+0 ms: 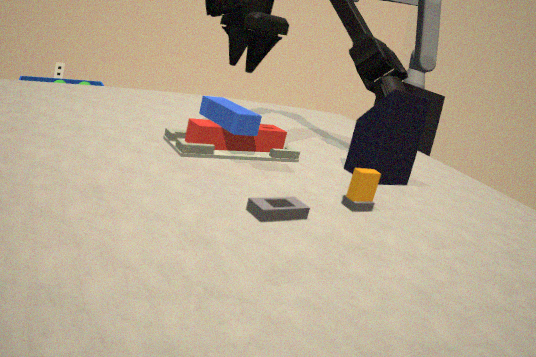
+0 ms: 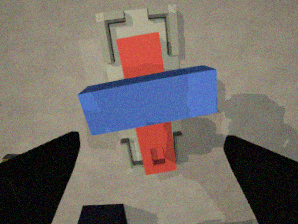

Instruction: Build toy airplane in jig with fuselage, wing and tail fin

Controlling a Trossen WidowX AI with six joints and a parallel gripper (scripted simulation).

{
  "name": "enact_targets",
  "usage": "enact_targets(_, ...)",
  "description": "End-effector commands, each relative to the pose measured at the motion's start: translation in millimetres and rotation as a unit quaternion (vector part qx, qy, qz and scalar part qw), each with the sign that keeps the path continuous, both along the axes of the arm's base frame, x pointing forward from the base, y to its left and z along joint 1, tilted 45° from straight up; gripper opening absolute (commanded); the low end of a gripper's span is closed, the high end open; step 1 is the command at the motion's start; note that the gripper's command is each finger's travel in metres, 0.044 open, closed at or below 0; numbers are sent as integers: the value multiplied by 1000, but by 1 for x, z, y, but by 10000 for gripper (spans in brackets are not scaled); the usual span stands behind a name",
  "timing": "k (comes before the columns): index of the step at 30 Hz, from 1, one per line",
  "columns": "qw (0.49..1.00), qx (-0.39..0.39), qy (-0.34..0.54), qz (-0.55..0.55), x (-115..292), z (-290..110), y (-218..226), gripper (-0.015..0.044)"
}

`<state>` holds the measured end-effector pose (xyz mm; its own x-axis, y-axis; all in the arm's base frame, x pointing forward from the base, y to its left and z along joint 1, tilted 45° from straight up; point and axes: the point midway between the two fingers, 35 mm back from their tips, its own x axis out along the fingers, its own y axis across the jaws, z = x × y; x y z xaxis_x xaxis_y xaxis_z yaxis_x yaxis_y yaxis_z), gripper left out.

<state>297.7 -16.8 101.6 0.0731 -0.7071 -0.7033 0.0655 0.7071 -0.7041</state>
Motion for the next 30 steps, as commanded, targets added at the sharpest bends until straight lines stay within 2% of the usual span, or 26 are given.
enact_targets(1, 999, -2, 29, 29, 0, -1, 0, 440)
enact_targets(7, 999, 2, 28, 31, -1, -9, 10, 440)
enact_targets(14, 998, 28, 33, 39, -36, -85, 97, 440)
enact_targets(20, 999, 18, 35, 33, -100, -146, 147, 440)
enact_targets(23, 999, 6, 31, 29, -130, -166, 156, 440)
enact_targets(30, 999, 5, 31, 29, -131, -178, 149, 440)
